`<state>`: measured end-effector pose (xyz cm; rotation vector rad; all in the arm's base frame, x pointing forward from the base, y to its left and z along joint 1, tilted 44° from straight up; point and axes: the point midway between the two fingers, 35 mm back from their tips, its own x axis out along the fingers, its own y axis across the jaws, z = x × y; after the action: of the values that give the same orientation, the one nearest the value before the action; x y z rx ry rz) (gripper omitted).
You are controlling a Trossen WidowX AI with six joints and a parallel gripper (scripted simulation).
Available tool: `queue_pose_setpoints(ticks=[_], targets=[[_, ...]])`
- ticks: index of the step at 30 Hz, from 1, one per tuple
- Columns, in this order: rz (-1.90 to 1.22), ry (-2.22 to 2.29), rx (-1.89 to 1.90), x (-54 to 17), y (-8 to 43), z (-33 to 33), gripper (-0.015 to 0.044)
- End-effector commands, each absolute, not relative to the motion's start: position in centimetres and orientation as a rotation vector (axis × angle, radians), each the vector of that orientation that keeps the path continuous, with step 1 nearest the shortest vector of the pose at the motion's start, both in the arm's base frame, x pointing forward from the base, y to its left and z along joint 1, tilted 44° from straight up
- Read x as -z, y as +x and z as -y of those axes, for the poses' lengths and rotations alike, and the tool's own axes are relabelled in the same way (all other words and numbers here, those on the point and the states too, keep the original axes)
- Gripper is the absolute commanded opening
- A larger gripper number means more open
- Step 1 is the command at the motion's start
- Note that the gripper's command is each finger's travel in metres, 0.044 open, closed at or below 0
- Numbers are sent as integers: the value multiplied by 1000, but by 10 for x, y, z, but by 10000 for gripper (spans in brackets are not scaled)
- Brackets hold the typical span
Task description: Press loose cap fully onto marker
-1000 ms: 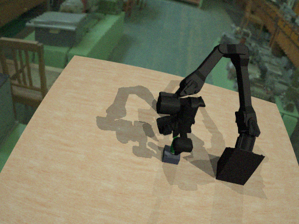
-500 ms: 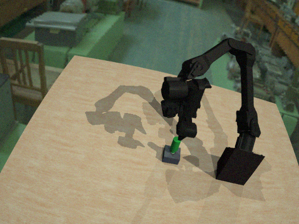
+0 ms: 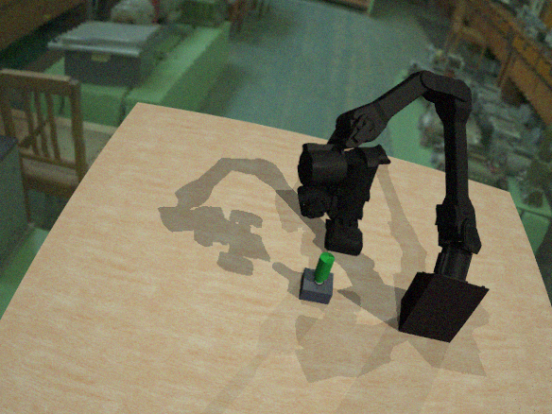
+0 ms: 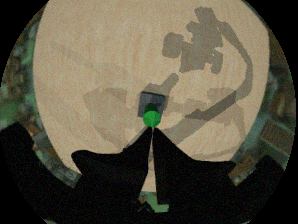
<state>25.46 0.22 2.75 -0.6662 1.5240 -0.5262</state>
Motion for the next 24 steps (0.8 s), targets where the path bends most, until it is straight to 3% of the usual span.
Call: queue_pose_setpoints(ticks=[1, 24], targets=[[-1521, -665, 531, -27, 255, -2, 0], [-1520, -665, 532, -8, 255, 17, 0]])
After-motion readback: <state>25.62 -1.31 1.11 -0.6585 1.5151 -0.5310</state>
